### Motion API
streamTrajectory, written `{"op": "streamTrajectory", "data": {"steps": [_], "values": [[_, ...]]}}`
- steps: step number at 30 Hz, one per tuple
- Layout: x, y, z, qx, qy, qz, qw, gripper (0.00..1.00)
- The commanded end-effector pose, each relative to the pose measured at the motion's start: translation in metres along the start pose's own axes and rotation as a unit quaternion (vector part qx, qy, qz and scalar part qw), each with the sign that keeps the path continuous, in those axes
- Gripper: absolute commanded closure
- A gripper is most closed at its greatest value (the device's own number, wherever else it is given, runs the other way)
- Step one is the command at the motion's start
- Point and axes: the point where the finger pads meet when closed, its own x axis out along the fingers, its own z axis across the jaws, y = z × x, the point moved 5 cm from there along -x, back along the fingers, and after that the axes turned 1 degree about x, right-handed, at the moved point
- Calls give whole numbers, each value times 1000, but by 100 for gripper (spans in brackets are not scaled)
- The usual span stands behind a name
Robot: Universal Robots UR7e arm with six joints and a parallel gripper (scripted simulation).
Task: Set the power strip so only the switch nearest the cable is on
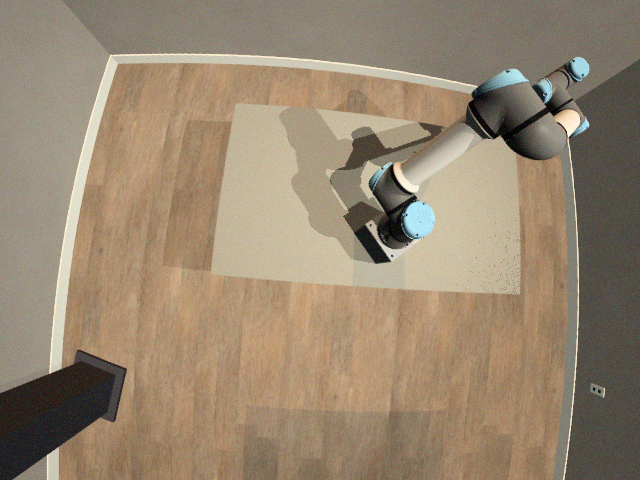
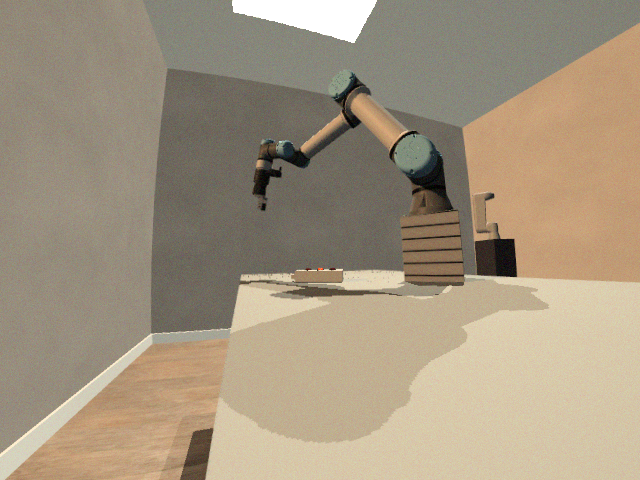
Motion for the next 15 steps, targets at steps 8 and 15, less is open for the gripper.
{"op": "streamTrajectory", "data": {"steps": [8, 15], "values": [[52, 54, 29, 170, 0, 12, 985, 0], [79, 87, 49, 261, -1, 26, 965, 0]]}}
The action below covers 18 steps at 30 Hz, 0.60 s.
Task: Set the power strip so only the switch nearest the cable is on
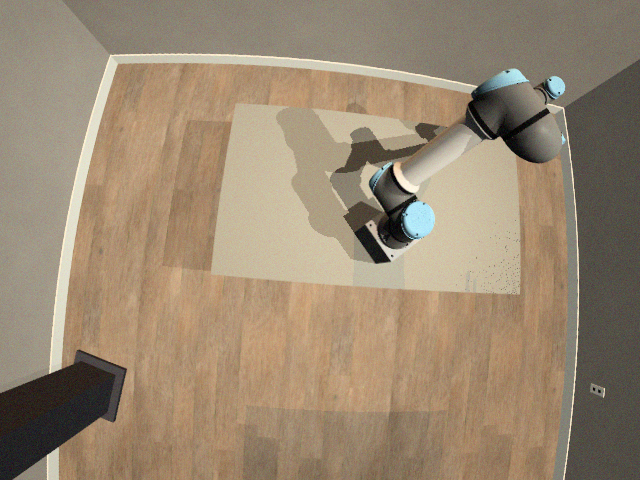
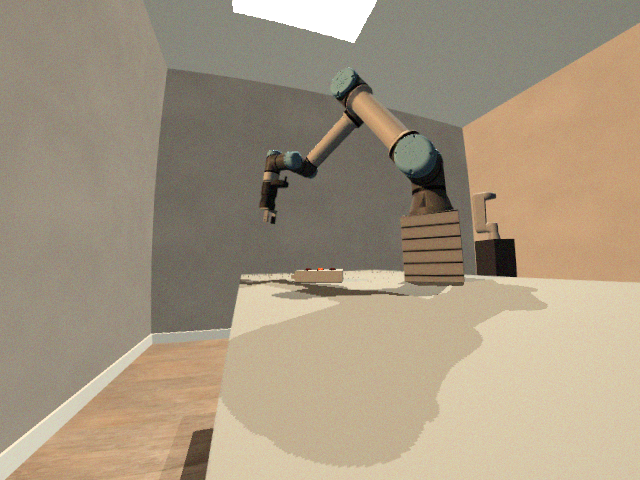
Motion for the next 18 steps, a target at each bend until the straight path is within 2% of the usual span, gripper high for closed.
{"op": "streamTrajectory", "data": {"steps": [1, 2, 3, 5, 8, 9, 12, 15, 16, 18], "values": [[21, 28, 4, 81, 3, 1, 997, 0], [28, 38, 5, 104, 3, 4, 995, 0], [28, 38, 6, 103, 3, 4, 995, 0], [40, 57, 9, 149, 4, 11, 989, 0], [46, 67, 11, 171, 4, 14, 985, 0], [52, 77, 13, 194, 5, 18, 981, 0], [52, 77, 13, 193, 5, 18, 981, 0], [68, 106, 19, 258, 8, 27, 966, 0], [68, 106, 19, 258, 8, 27, 966, 0], [77, 126, 23, 299, 10, 34, 954, 0]]}}
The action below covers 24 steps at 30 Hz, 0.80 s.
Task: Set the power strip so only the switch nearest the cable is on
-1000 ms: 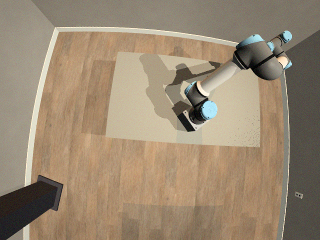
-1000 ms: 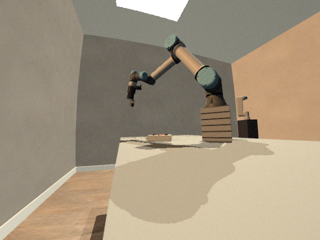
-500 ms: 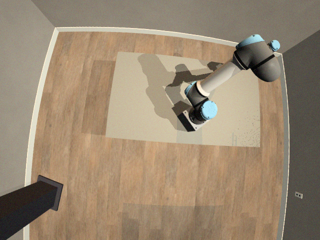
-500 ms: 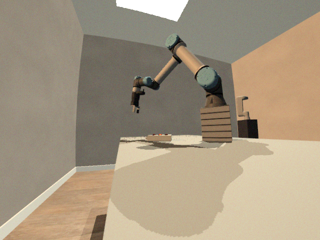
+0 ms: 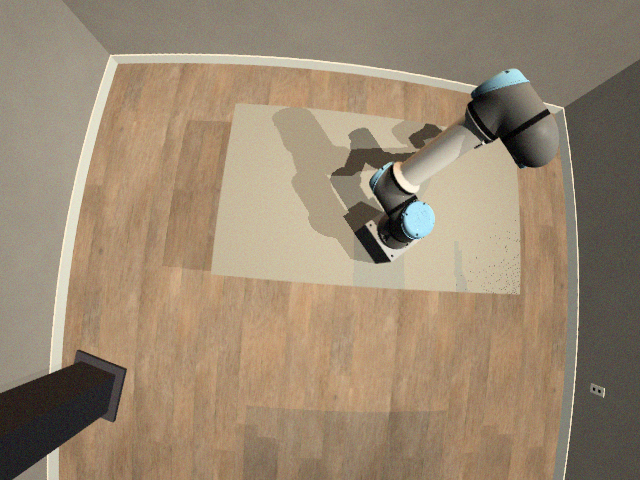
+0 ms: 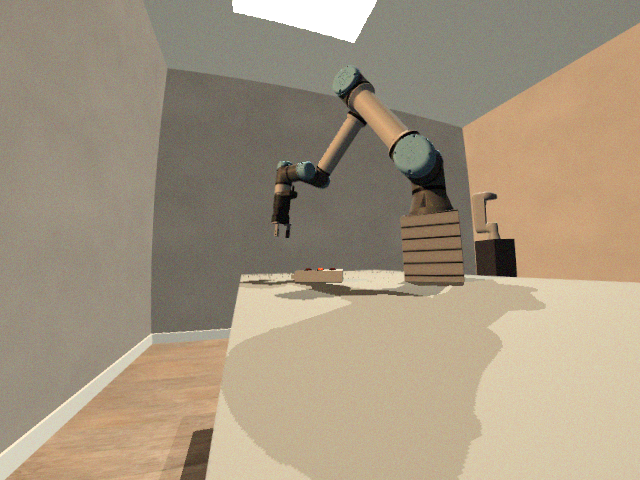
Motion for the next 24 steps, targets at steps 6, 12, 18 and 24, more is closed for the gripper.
{"op": "streamTrajectory", "data": {"steps": [6, 12, 18, 24], "values": [[32, 60, -15, 146, 8, 9, 989, 0], [44, 86, -21, 202, 13, 17, 979, 0], [58, 126, -30, 285, 22, 26, 958, 0], [67, 159, -38, 352, 30, 33, 935, 0]]}}
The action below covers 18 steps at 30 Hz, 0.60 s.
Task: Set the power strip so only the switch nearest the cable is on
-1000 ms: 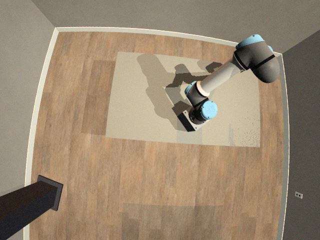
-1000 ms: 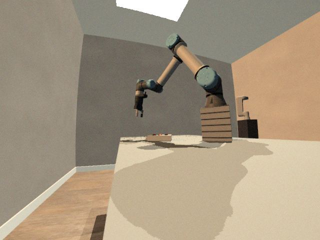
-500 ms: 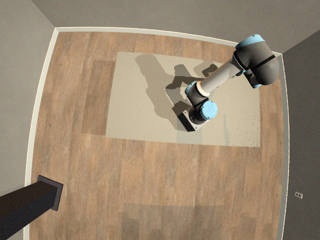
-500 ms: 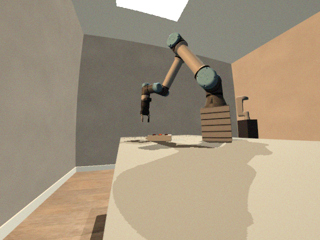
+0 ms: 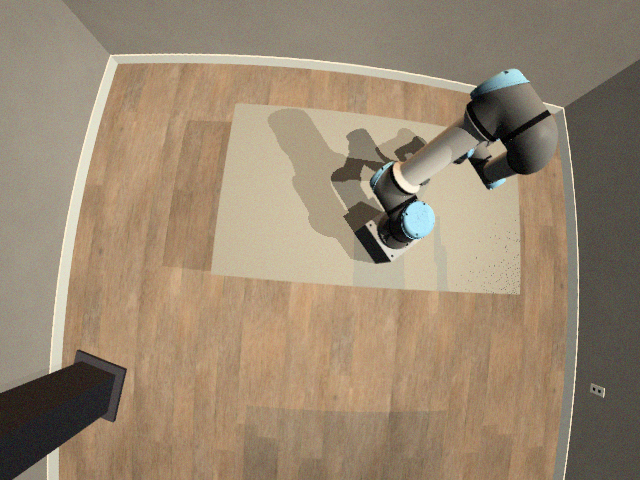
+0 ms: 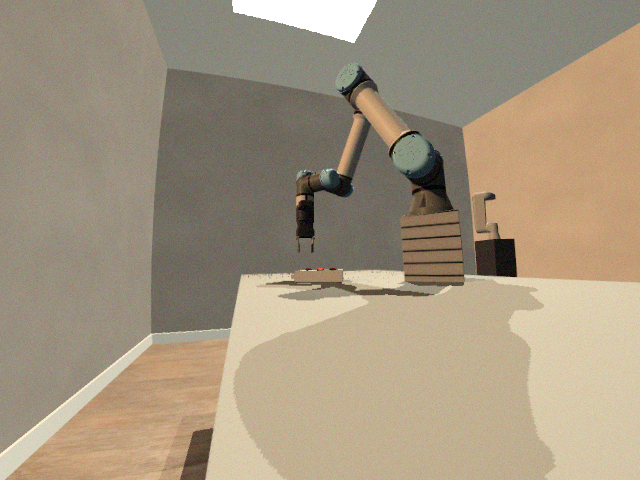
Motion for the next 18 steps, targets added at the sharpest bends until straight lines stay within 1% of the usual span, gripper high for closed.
{"op": "streamTrajectory", "data": {"steps": [1, 2, 4, 12, 18], "values": [[10, 20, -23, 79, 1, -3, 997, 0], [12, 24, -27, 90, 3, -2, 996, 0], [12, 24, -27, 90, 3, -2, 996, 0], [21, 47, -51, 158, 12, 3, 987, 0], [24, 56, -60, 183, 15, 5, 983, 0]]}}
